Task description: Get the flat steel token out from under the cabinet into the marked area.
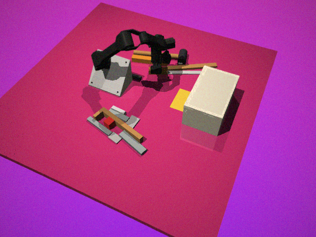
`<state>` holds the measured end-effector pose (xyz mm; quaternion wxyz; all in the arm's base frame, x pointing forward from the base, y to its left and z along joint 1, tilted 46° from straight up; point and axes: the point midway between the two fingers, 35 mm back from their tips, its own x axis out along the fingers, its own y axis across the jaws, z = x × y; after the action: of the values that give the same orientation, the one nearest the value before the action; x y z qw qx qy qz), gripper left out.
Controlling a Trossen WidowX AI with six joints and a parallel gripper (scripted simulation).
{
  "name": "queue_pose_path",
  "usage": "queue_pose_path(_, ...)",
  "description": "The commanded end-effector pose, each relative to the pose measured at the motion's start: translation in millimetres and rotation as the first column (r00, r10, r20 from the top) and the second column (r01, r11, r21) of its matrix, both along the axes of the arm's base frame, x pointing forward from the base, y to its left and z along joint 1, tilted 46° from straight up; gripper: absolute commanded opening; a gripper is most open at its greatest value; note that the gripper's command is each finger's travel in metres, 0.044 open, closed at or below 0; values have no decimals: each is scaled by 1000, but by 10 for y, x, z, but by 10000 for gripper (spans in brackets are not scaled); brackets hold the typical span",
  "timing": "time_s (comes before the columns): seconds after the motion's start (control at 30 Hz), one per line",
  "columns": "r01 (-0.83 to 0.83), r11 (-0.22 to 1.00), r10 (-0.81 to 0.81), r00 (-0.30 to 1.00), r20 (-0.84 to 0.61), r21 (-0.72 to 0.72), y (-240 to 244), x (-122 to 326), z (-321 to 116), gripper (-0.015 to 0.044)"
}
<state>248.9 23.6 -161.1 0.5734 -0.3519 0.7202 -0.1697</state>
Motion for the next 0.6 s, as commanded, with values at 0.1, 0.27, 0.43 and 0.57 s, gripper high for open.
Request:
queue_pose_path(0.1,41,999,-41,998,43,-4,30,15,-23,0)
queue_pose_path(0.27,67,998,-66,995,68,-6,40,15,-30,0)
queue_pose_path(0.43,92,996,-91,991,93,-7,51,15,-38,0)
queue_pose_path(0.57,112,994,-111,987,113,-7,65,15,-49,0)
